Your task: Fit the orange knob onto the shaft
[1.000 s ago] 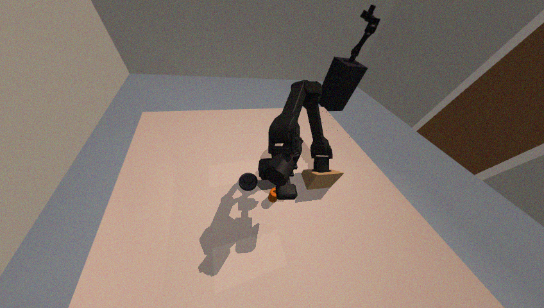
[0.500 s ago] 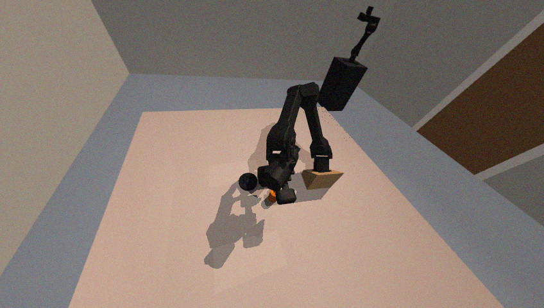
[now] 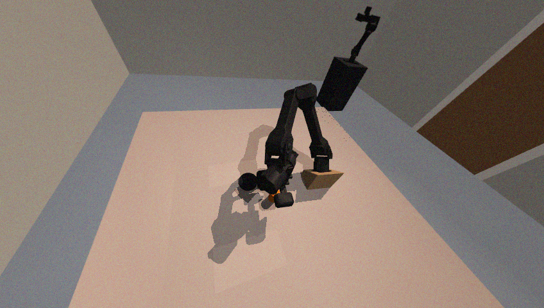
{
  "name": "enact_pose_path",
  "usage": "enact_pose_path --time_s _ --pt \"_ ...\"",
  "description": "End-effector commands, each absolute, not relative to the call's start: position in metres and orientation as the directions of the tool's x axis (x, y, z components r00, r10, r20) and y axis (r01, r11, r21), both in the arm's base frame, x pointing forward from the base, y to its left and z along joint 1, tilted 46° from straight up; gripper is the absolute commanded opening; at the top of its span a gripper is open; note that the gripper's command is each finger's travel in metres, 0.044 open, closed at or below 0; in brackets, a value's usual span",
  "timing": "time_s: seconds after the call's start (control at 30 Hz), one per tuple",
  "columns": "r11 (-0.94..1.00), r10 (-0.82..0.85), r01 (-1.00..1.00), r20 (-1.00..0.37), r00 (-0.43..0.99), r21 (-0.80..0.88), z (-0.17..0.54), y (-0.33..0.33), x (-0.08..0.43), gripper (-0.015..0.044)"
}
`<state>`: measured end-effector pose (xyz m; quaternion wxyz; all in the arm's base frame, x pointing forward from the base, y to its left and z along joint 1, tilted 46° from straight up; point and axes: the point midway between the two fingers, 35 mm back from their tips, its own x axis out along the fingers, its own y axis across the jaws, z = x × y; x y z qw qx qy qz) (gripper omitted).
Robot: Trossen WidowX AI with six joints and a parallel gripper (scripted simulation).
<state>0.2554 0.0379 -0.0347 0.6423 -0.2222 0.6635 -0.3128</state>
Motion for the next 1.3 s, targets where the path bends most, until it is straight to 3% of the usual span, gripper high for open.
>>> enact_pose_path --time_s 0.0,1.13,1.27 --pt "0.700 -0.703 0.100 -0.707 -0.082 -0.707 -0.040 0.031 0.253 0.0440" --pt "0.697 -0.705 0.101 -0.704 -0.083 -0.710 -0.075 -0.007 0.247 0.0440" --pt "0.697 -0.705 0.101 -0.704 -0.083 -0.710 -0.075 -0.007 0.247 0.0335"
